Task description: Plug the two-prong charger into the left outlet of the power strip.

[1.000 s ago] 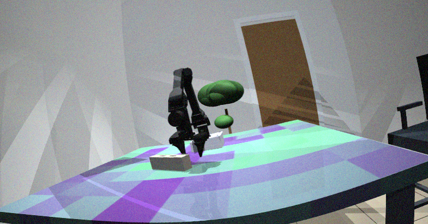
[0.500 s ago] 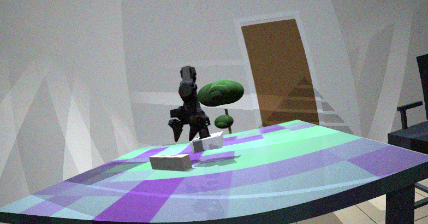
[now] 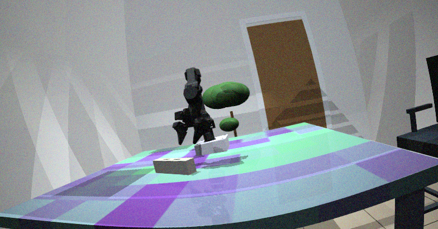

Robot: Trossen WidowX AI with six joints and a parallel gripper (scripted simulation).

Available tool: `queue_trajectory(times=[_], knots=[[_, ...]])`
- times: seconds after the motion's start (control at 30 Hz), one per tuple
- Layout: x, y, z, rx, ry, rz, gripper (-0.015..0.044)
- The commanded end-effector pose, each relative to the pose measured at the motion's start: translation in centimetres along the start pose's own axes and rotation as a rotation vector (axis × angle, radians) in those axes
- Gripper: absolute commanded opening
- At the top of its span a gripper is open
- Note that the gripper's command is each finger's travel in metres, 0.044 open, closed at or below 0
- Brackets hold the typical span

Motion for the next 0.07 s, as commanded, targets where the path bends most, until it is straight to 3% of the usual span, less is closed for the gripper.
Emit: queue_trajectory(times=[0.0, 0.03], knots=[[0.00, -0.01, -0.02, 0.004, 0.004, -0.003, 0.0440], [0.00, -0.01, -0.02, 0.004, 0.004, -0.003, 0.0440]])
Point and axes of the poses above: the point midway between the two fingers, 35 mm back from their tips, its own x axis out along the fingers, its own z axis across the jaws, y = z × x, the point moved 9 cm from there along -x, back along the fingers, and after that the axes turned 15 degrees about -x, right-handed, at the moved point
